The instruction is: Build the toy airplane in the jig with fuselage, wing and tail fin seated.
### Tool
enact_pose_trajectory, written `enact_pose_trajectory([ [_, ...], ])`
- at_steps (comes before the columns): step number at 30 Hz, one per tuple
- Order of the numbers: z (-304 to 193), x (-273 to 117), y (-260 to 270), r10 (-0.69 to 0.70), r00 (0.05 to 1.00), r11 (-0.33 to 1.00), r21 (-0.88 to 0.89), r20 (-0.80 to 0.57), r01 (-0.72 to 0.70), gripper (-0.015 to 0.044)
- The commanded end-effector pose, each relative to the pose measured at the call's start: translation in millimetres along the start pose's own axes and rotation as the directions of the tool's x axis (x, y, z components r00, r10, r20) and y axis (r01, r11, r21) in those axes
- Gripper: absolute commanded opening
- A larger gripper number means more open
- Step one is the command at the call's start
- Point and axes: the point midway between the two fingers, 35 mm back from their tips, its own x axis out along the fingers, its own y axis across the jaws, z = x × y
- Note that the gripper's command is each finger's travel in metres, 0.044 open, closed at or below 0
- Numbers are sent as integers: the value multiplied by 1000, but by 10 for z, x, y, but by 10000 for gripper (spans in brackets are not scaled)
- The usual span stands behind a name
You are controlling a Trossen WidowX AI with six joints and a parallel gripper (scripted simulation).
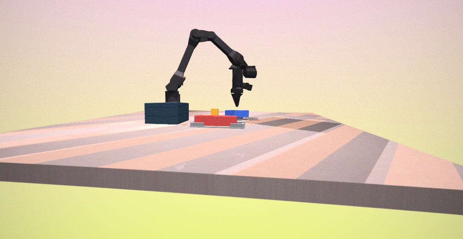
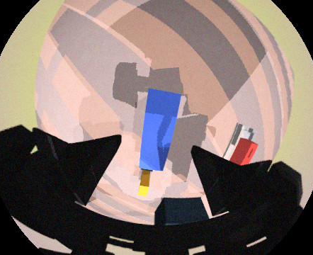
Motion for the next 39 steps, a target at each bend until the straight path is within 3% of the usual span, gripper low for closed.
enact_pose_trajectory([
  [1,-12,82,2,-2,1000,1000,3,-4,2,440],
  [30,-17,499,1,-1,1000,1000,3,-4,1,440],
  [39,-17,499,1,-1,1000,1000,3,-4,1,204],
])
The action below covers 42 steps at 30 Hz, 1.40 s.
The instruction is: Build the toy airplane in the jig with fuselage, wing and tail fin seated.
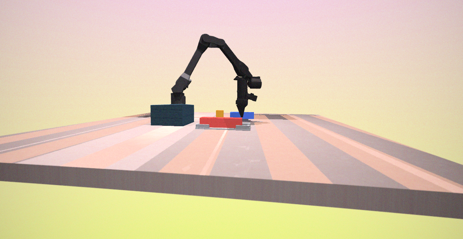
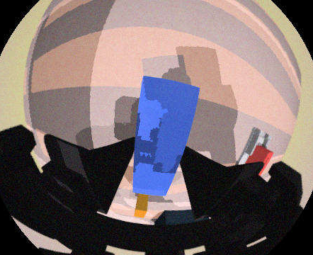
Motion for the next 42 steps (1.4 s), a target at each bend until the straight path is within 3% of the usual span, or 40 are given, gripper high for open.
enact_pose_trajectory([
  [1,-2,6,2,1,1000,1000,4,-1,-1,197],
  [7,-2,6,2,1,1000,1000,4,-1,-1,157],
  [13,0,-79,-1,-6,1000,1000,7,-7,6,0],
  [42,45,-962,12,-3,1000,1000,7,-1,3,0],
])
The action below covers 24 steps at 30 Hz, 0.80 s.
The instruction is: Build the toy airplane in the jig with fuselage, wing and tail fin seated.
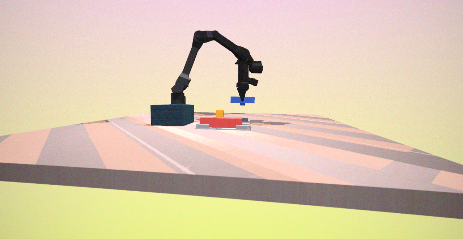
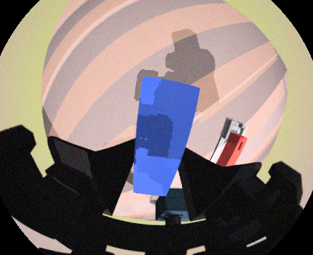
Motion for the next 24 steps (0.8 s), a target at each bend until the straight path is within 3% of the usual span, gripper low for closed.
enact_pose_trajectory([
  [1,8,-128,2,6,1000,1000,-3,11,-6,0],
  [13,-32,-403,-15,9,1000,1000,-9,12,-8,0],
  [24,-14,-358,-356,4,1000,985,-170,14,-1,0],
])
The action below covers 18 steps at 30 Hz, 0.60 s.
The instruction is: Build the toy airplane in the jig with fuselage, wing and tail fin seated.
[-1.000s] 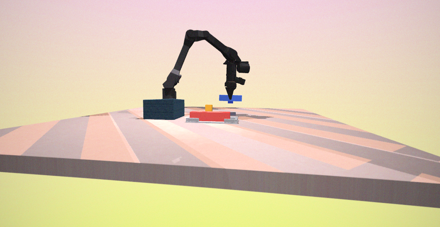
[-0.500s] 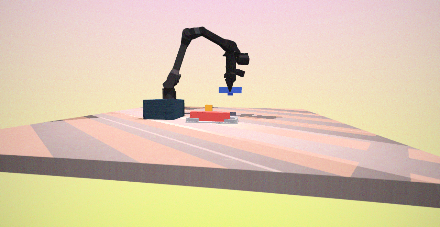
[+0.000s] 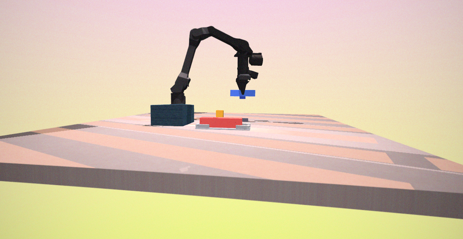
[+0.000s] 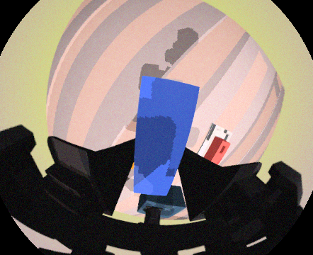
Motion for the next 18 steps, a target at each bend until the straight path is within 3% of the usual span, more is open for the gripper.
enact_pose_trajectory([
  [1,-21,6,-108,-1,1000,999,-44,2,1,0],
  [18,-156,80,-644,-8,1000,952,-306,2,8,0],
])
